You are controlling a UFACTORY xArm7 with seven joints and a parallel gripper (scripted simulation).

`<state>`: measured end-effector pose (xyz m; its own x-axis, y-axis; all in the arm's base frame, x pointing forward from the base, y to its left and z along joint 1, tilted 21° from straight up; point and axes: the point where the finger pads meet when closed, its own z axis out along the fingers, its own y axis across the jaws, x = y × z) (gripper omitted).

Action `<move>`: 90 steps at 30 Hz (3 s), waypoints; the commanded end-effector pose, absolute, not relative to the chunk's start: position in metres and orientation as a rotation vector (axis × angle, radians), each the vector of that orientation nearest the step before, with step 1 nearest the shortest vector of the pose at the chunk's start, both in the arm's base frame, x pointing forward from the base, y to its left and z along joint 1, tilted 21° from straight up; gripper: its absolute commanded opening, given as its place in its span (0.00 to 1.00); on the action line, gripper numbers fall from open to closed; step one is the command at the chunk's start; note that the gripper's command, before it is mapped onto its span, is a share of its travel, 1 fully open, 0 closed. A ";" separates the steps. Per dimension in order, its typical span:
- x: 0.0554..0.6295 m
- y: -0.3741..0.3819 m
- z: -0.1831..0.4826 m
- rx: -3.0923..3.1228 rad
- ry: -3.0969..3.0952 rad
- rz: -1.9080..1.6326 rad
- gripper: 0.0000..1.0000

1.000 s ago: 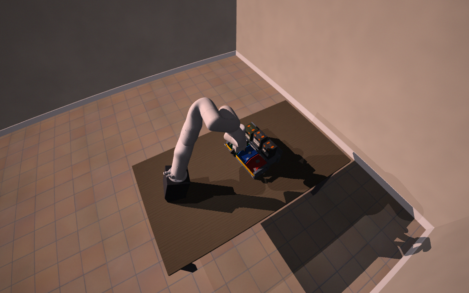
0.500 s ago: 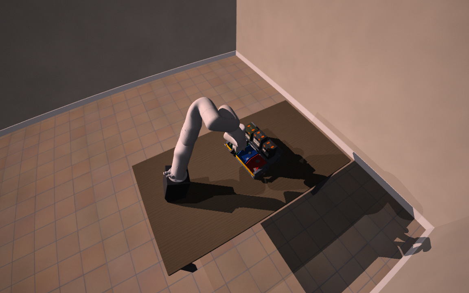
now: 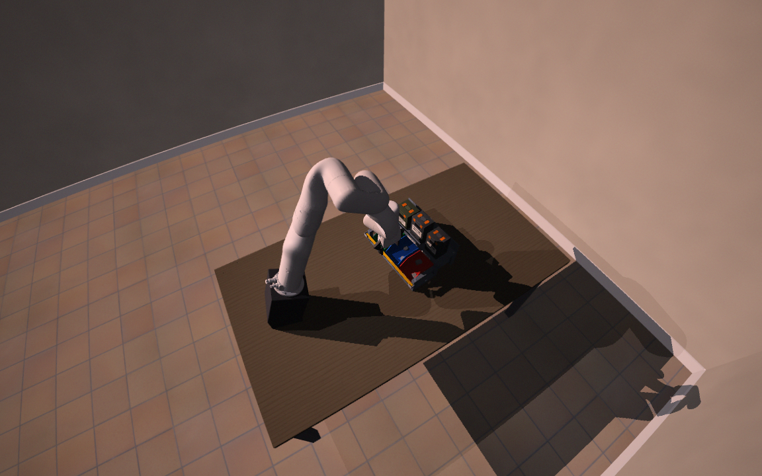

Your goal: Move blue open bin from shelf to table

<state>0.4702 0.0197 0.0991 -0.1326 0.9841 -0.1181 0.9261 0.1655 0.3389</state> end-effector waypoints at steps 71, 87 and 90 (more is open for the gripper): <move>0.497 0.015 0.031 1.827 2.135 0.265 0.47; 0.495 0.015 0.036 1.827 2.135 0.266 0.47; 0.495 0.015 0.036 1.827 2.135 0.266 0.47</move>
<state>0.4943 0.0149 0.0351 -0.1324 0.9841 -0.1181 0.9260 0.1653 0.3394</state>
